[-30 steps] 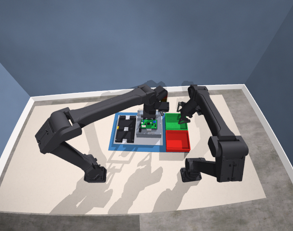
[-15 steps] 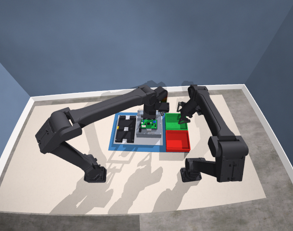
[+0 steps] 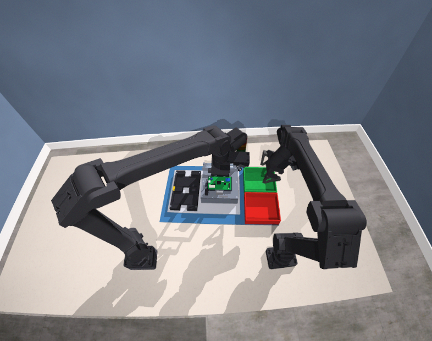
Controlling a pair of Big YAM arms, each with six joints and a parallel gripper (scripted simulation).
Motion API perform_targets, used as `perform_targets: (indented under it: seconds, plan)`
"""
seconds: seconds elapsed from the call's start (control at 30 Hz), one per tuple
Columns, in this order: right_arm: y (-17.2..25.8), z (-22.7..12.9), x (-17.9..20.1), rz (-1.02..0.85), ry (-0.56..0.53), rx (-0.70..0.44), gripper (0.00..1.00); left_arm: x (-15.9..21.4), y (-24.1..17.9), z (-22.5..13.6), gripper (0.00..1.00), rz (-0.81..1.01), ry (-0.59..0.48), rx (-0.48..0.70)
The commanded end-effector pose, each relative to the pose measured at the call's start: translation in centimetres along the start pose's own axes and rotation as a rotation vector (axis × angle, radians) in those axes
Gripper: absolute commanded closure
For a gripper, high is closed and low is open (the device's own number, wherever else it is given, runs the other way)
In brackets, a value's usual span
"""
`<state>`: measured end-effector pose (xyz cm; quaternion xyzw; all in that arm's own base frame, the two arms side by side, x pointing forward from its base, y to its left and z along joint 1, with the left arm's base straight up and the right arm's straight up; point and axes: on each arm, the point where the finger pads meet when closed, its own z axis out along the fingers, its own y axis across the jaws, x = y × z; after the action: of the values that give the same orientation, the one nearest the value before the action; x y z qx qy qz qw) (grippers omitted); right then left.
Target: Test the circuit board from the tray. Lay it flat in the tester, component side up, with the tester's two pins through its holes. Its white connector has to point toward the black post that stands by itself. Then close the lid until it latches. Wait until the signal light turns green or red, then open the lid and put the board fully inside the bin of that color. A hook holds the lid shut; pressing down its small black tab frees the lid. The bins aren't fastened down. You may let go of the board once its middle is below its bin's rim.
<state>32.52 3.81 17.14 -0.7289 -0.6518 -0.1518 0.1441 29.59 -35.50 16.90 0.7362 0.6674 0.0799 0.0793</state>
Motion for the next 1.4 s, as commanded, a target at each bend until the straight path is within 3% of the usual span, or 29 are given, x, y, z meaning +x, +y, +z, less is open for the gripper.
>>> perform_targets:
  seconds: [0.0, 0.13, 0.83, 1.37]
  plan:
    - [1.1, -1.0, 0.4, 0.006, 0.001, -0.026, 0.00, 0.2, 1.9, -1.6, 0.90, -0.021, -0.034, -0.064]
    - [1.1, -1.0, 0.4, 0.006, 0.001, -0.026, 0.00, 0.4, 0.6, -0.7, 0.91, -0.017, -0.017, -0.054]
    - [1.1, -1.0, 0.4, 0.006, 0.001, -0.026, 0.00, 0.1, -4.0, 3.2, 0.91, -0.020, -0.020, -0.369]
    - [1.1, -1.0, 0.4, 0.006, 0.001, -0.026, 0.00, 0.3, -6.5, 8.2, 0.91, 0.001, 0.014, -0.585]
